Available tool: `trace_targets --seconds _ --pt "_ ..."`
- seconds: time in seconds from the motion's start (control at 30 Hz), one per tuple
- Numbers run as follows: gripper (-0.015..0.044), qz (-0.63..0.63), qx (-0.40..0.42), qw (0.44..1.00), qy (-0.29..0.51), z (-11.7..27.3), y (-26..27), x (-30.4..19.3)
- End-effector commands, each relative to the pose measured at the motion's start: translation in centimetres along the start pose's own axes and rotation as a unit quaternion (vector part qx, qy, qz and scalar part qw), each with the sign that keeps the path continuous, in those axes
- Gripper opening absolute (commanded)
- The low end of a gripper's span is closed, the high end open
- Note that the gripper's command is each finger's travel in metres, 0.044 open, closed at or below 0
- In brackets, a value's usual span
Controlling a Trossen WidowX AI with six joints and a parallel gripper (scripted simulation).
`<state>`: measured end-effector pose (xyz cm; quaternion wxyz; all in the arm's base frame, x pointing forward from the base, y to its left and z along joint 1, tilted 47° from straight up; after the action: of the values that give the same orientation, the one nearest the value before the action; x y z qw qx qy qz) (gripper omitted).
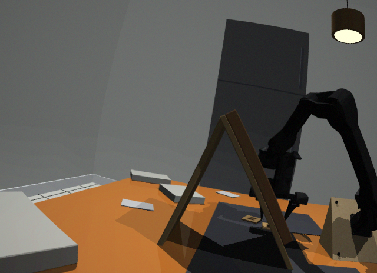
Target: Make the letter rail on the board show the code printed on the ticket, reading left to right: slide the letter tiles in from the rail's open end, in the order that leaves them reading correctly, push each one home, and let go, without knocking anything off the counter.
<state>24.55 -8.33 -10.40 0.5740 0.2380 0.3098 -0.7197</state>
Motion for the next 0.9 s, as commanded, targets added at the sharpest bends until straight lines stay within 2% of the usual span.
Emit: trace_targets --seconds 0.0,0.87 --pt "0.0340 -0.003 0.002 1.000 0.001 -0.2 0.0 0.0" --pt "0.0340 -0.003 0.002 1.000 0.002 -2.1 0.0 -0.1"
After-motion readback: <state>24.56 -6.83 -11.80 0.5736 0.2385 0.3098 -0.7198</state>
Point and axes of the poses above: the point midway between the two fingers, 35 mm back from their tips, its own z axis back along the fingers, its own y axis across the jaws, x = y × z, the point moved 1 cm from there along z, back along the fingers, and after that the axes turned 11 degrees about -z, right-handed, at the moved point
